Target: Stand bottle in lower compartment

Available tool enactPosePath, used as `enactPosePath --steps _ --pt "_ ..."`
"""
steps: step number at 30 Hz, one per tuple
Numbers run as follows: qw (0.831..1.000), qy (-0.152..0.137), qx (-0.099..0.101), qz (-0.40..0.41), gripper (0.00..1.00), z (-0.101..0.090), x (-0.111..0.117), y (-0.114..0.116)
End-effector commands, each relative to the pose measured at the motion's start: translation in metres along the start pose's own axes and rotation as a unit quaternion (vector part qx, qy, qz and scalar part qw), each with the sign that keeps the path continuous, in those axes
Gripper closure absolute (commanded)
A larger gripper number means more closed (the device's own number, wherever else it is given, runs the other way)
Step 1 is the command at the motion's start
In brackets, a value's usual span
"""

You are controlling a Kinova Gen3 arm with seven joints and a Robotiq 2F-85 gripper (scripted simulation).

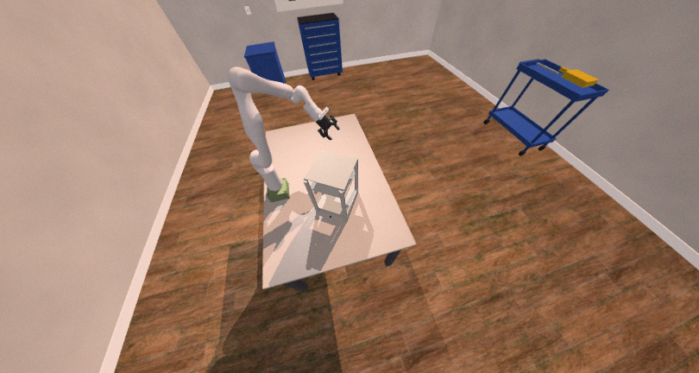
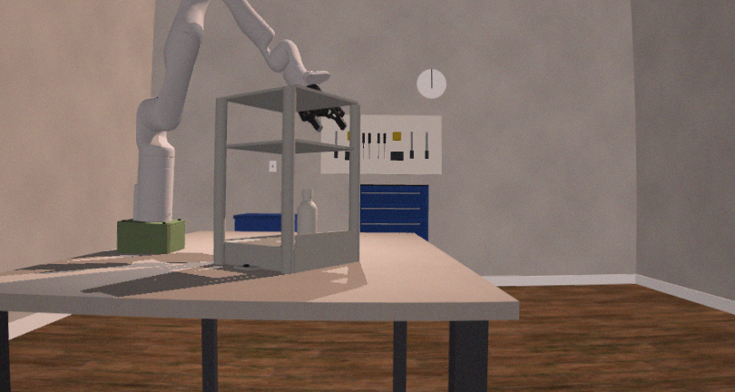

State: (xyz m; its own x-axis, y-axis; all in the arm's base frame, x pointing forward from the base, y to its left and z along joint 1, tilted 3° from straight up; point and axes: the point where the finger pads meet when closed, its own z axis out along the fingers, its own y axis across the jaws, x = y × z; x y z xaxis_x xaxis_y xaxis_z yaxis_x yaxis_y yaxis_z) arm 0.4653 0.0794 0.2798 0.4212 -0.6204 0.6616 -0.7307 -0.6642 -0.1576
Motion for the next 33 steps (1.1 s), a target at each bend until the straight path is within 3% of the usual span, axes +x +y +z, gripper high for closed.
enactPosePath --steps 1,33 --pt "1.0 -0.002 0.001 0.011 0.0 -0.0009 0.0089 0.0016" --pt "0.998 -0.054 -0.007 -0.009 0.0 -0.0013 -0.0007 0.0106"
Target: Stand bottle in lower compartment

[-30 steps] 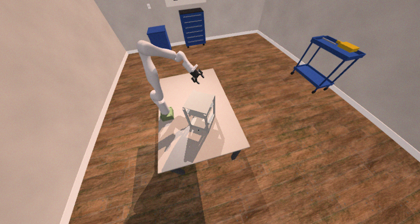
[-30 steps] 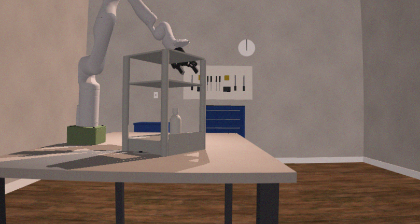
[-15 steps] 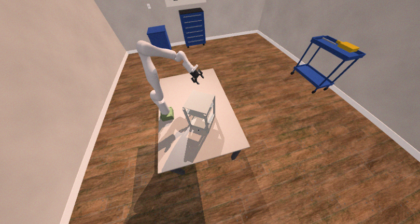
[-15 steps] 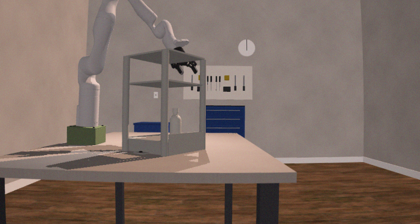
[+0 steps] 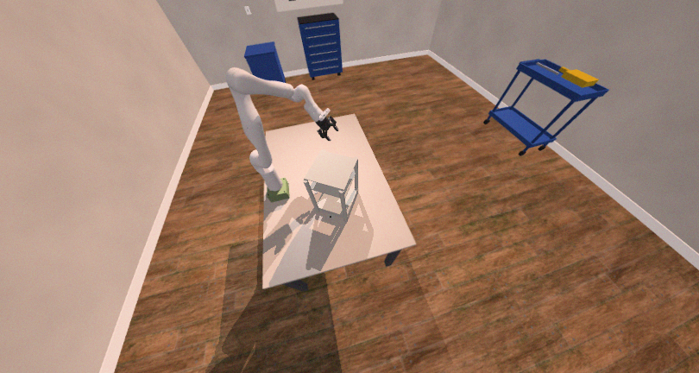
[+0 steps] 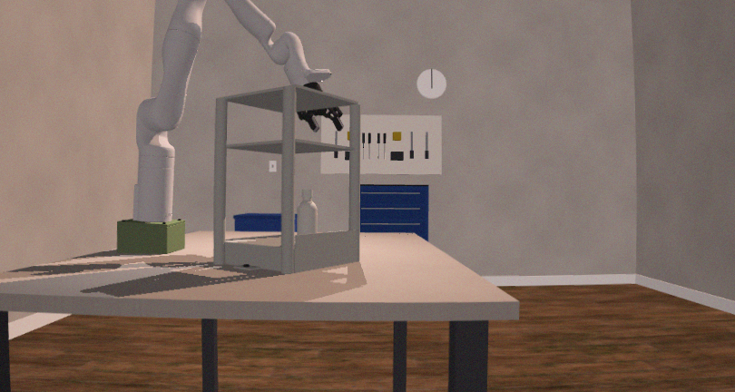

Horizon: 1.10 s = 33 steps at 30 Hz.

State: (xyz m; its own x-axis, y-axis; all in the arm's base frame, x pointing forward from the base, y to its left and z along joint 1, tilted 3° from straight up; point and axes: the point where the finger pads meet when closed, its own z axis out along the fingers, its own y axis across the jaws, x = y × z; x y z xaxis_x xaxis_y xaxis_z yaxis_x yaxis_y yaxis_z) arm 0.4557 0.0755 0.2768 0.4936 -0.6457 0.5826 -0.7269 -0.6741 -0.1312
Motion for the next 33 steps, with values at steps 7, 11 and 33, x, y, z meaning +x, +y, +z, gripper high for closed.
enactPosePath --steps 7,11,33 --pt "1.0 -0.011 0.0 -0.001 0.0 -0.0004 0.0009 0.0017" --pt "1.0 -0.011 0.0 -0.001 0.0 -0.0004 0.0009 0.0017" --pt "0.999 -0.049 -0.006 -0.015 0.0 0.0001 -0.0063 0.0083"
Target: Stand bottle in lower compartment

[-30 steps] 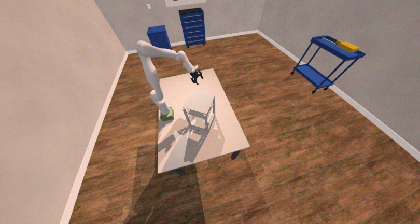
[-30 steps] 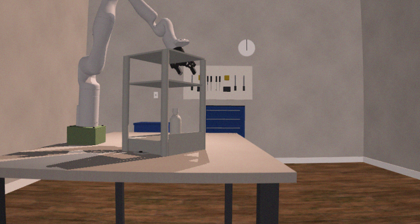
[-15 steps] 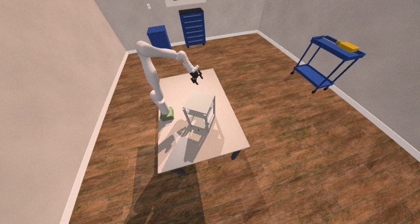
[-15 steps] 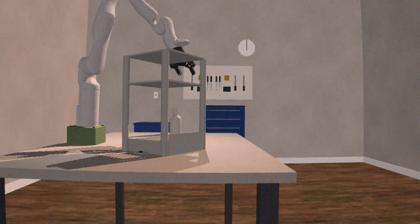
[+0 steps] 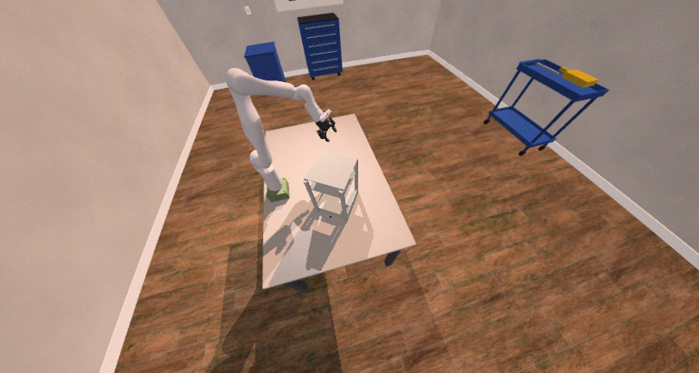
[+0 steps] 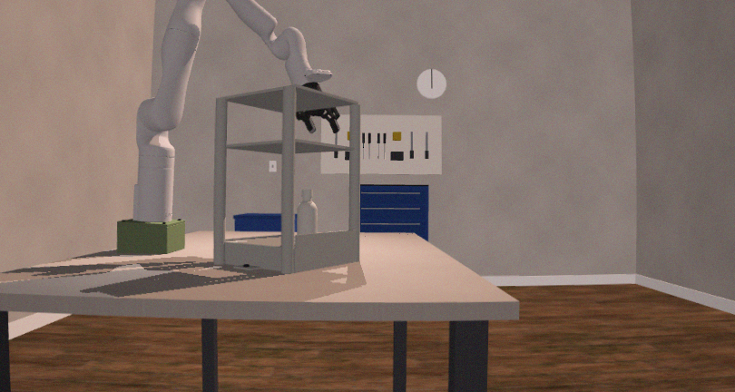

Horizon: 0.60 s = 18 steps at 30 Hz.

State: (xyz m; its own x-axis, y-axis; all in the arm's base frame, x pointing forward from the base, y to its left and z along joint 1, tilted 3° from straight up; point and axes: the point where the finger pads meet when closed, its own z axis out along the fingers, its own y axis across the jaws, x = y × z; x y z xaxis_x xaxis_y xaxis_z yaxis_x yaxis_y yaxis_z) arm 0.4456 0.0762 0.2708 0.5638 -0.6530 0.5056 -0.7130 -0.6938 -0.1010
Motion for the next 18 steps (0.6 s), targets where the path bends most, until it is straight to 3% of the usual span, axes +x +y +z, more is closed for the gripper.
enactPosePath --steps 1,18 --pt "1.0 0.0 0.0 0.003 0.0 0.0 0.0027 0.0007" --pt "1.0 -0.028 -0.002 -0.008 0.0 0.0003 -0.0027 0.0042"
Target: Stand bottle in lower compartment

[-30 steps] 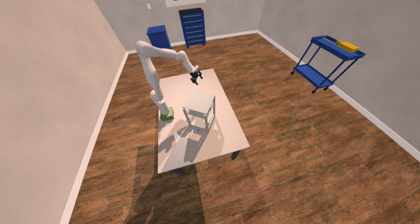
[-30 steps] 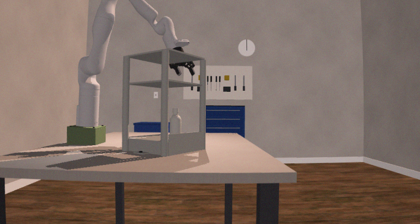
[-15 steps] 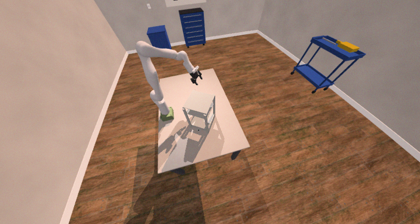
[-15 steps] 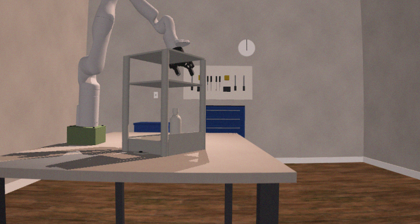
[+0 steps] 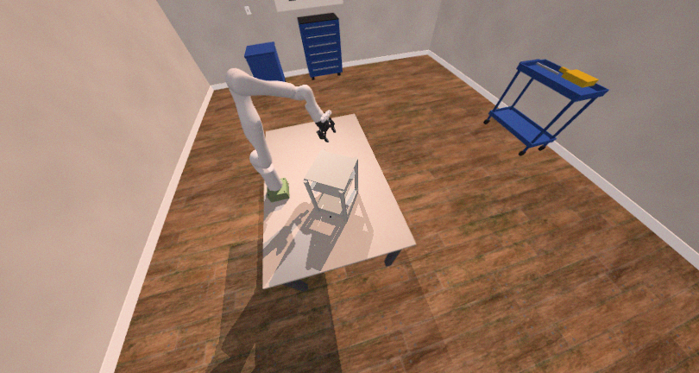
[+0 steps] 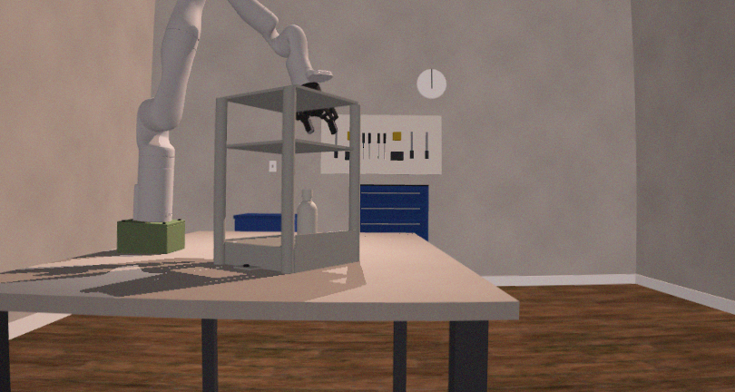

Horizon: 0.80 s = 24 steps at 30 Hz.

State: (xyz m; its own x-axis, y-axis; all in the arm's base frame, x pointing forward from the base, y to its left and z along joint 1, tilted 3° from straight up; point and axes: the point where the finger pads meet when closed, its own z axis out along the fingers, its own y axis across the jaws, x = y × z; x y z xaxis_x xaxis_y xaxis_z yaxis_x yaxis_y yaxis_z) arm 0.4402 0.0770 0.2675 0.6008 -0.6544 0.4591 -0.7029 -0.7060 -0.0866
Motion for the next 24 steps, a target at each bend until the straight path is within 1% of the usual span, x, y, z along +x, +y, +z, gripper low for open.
enactPosePath --steps 1,2,3,7,8,13,14,18,19,23,24 --pt "1.0 0.0 0.0 0.003 0.0 -0.0001 0.0026 0.0007" --pt "1.0 0.0 0.0 0.003 0.0 -0.0001 0.0026 0.0007" --pt "1.0 -0.009 0.0 -0.001 0.0 -0.0002 0.0008 0.0014" --pt "1.0 -0.009 0.0 -0.001 0.0 -0.0002 0.0008 0.0014" --pt "1.0 -0.018 -0.002 -0.004 0.0 0.0004 -0.0008 0.003" --pt "1.0 -0.018 -0.002 -0.004 0.0 0.0004 -0.0008 0.003" --pt "1.0 -0.027 -0.004 -0.007 0.0 0.0009 -0.0025 0.0047" --pt "1.0 -0.027 -0.004 -0.007 0.0 0.0009 -0.0025 0.0047" --pt "0.999 -0.035 -0.006 -0.011 0.0 0.0014 -0.0041 0.0062" --pt "0.999 -0.035 -0.006 -0.011 0.0 0.0014 -0.0041 0.0062" --pt "0.999 -0.044 -0.007 -0.014 0.0 0.0018 -0.0057 0.0075"
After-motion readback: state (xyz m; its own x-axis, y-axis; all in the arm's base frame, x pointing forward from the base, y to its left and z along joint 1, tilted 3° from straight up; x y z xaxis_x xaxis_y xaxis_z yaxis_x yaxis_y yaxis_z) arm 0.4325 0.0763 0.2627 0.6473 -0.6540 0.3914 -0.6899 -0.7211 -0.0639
